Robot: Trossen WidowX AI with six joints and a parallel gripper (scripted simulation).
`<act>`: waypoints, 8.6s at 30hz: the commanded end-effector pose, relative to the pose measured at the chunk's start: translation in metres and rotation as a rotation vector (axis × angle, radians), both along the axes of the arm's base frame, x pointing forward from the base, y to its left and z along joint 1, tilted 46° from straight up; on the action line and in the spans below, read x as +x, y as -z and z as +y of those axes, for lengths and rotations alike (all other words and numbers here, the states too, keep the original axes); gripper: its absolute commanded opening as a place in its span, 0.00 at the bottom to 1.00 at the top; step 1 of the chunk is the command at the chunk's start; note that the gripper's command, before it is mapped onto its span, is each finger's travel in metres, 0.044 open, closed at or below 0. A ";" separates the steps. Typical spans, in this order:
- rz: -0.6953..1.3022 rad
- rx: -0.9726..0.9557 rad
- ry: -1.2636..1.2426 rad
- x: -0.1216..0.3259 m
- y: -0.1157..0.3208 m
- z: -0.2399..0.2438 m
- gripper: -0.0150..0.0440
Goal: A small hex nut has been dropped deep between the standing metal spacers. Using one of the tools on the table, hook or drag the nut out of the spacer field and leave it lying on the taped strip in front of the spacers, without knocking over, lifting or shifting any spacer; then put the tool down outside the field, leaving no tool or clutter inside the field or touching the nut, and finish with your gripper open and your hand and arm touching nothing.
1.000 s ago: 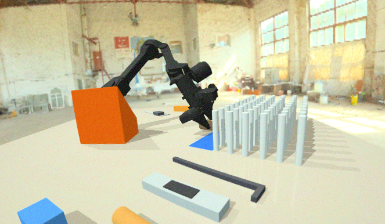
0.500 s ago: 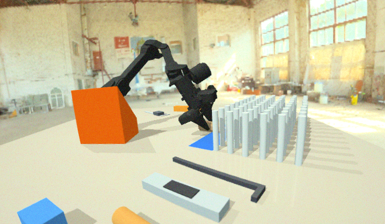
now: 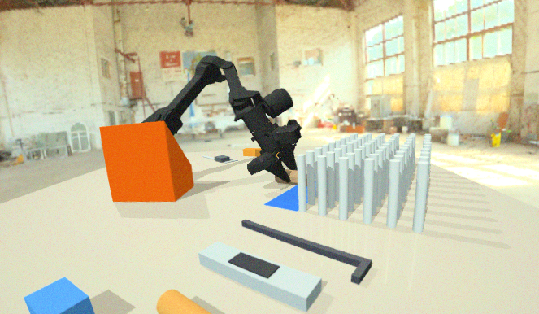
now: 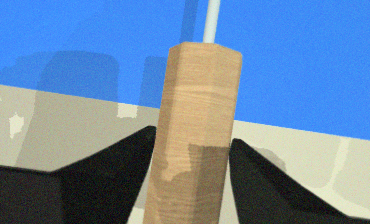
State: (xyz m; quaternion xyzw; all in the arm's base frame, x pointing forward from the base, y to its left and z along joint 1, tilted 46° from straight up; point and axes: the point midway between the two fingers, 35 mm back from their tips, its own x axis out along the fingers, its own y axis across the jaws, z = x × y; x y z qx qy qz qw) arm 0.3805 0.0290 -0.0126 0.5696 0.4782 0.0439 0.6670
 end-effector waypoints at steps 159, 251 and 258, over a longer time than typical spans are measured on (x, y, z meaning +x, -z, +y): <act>0.009 0.008 -0.002 -0.082 -0.034 0.039 0.25; 0.009 0.009 -0.007 -0.109 -0.052 0.046 0.25; 0.006 0.008 -0.009 -0.107 -0.055 0.043 0.25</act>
